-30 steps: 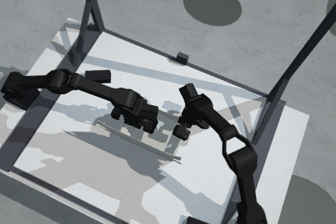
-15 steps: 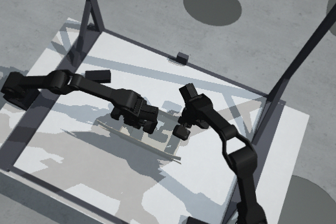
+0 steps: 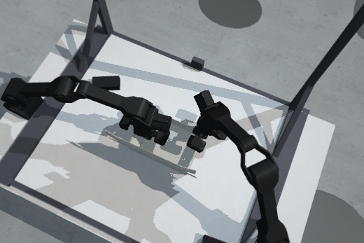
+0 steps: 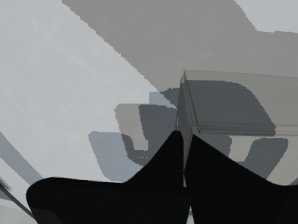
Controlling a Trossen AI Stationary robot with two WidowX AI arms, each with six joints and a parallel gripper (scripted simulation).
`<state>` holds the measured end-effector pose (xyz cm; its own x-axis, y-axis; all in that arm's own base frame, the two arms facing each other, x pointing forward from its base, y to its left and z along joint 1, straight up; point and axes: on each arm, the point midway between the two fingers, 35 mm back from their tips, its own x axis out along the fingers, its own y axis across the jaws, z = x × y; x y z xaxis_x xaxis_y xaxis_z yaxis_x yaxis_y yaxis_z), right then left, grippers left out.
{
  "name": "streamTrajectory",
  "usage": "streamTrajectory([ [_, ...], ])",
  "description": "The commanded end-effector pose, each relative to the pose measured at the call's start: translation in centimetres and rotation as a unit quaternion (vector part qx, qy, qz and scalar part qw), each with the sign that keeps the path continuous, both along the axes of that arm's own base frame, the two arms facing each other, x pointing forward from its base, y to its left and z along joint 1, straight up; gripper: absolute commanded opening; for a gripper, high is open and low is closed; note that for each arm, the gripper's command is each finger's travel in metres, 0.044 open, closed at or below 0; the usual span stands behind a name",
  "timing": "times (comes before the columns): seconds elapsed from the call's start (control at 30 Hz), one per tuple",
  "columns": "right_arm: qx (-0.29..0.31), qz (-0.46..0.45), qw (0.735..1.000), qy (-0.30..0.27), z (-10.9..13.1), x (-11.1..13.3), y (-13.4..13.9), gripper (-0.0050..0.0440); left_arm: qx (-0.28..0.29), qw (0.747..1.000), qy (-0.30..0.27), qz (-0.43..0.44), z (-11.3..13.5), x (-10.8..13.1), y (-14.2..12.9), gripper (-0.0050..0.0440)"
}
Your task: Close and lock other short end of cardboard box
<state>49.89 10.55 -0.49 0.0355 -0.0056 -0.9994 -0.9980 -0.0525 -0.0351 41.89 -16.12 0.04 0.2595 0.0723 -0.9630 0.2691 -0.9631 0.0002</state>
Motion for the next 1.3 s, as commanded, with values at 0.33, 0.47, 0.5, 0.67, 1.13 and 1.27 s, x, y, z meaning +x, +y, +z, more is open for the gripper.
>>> streamTrajectory([
  [0.33, 0.001, 0.000, 1.000, 0.006, 0.8, -0.4, 0.2, 0.0000, -0.007, 1.000, -0.009, 0.000, 0.8, 0.3, -0.2, 0.0000],
  [0.47, 0.001, 0.000, 1.000, 0.006, 0.8, -0.5, 0.3, 0.0000, -0.007, 1.000, -0.009, 0.000, 0.8, 0.3, -0.2, 0.0000],
  [0.5, 0.001, 0.000, 1.000, 0.007, 0.8, -0.5, 0.3, 0.0000, -0.007, 1.000, -0.009, 0.000, 0.8, 0.3, -0.3, 0.0000],
  [0.67, 0.001, 0.000, 1.000, 0.007, 0.8, -0.7, 0.3, 0.0000, -0.007, 1.000, -0.009, 0.000, 0.8, 0.3, -0.3, 0.0000],
  [1.13, 0.001, 0.000, 1.000, 0.007, 0.7, -1.2, 0.4, 0.0000, -0.007, 1.000, -0.010, 0.000, 0.8, 0.3, -0.3, 0.0000],
  [1.27, 0.003, 0.000, 1.000, 0.000, 2.9, -1.2, 0.4, 0.0000, -0.007, 1.000, -0.010, 0.000, 0.8, 0.3, -0.3, 0.0000],
])
